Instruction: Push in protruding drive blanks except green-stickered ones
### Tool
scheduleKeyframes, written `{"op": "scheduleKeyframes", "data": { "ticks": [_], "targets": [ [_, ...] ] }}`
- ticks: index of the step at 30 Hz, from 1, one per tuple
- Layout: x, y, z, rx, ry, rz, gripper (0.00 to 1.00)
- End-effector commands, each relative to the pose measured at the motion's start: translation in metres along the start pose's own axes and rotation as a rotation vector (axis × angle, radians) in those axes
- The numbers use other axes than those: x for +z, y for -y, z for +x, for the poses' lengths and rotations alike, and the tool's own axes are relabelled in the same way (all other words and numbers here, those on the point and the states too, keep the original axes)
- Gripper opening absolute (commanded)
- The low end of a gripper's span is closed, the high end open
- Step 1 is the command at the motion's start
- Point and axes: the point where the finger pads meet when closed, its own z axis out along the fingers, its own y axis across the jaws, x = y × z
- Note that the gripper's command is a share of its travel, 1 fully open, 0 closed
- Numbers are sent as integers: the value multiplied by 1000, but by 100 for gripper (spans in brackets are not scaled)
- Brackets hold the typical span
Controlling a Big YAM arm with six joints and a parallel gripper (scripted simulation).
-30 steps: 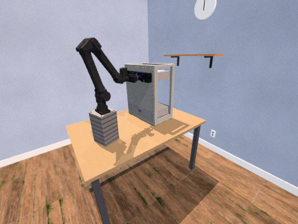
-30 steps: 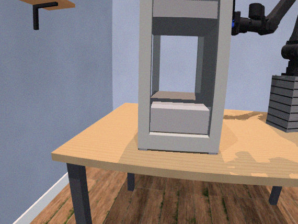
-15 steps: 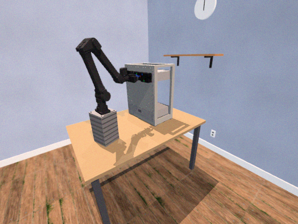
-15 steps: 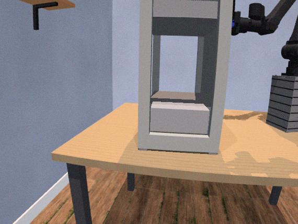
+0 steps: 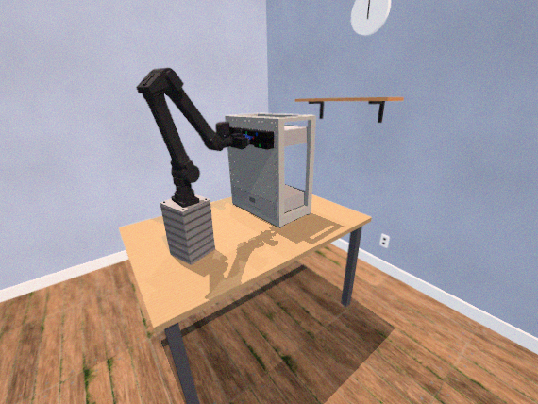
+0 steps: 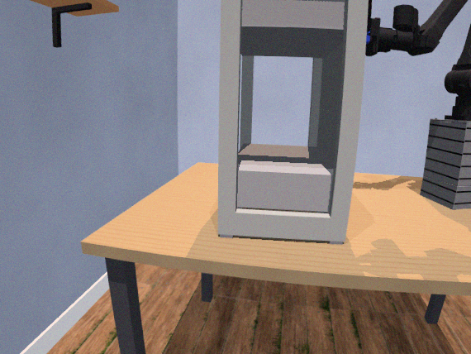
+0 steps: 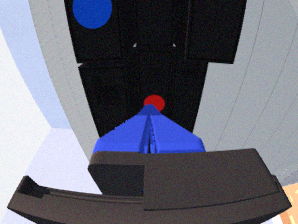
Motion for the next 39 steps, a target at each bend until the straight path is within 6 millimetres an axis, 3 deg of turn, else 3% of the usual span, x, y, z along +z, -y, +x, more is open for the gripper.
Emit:
{"op": "scheduleKeyframes", "data": {
  "ticks": [1,4,5,6,7,14,18,28,39],
  "targets": [
    [24,0,-6,-6,25,12,0],
    [18,5,-7,-8,27,22,0],
    [1,24,-9,-20,26,61,0],
    [-5,24,-6,-20,20,61,0],
    [-15,11,0,-12,4,33,0],
    [-73,14,0,-16,4,34,0],
    [-93,14,-1,-19,4,35,0],
    [-99,16,-1,-21,0,40,0],
    [-101,5,-35,-14,20,36,0]
  ]
}}
